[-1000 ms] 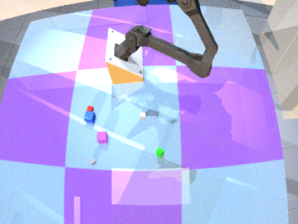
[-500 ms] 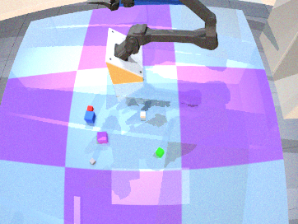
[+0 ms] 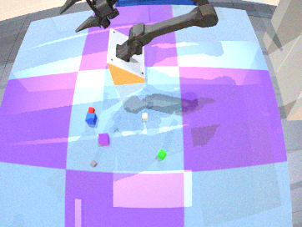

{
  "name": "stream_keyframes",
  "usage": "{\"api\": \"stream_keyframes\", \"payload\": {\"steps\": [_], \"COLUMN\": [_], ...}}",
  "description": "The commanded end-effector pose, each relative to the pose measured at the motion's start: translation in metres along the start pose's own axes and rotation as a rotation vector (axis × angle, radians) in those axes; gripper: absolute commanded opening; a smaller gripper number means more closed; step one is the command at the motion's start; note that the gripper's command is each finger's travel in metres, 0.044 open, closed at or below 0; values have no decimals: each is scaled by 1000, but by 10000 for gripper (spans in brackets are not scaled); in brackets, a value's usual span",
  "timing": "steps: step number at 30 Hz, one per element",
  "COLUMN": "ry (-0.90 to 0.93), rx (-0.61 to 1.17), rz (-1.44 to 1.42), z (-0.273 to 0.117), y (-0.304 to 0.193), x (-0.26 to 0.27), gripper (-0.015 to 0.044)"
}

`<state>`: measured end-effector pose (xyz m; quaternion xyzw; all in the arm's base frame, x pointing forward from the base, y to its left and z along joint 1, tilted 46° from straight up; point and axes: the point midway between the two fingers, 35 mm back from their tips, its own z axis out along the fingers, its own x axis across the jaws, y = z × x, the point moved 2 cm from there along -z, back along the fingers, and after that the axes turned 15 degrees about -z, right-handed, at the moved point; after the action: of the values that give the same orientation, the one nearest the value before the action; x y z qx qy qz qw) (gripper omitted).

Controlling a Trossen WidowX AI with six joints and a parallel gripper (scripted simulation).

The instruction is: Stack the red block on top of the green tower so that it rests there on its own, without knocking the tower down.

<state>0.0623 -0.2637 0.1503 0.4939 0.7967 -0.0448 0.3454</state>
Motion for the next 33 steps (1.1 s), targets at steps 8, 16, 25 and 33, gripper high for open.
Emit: {"api": "stream_keyframes", "payload": {"steps": [8, 16, 25, 33], "ry": [272, 504, 778, 1019], "rx": [-114, -155, -129, -40], "rz": [163, 280, 391, 468], "z": [60, 101, 138, 161], "y": [25, 50, 79, 102], "x": [26, 56, 101, 150], "gripper": [440, 440, 440, 440]}}
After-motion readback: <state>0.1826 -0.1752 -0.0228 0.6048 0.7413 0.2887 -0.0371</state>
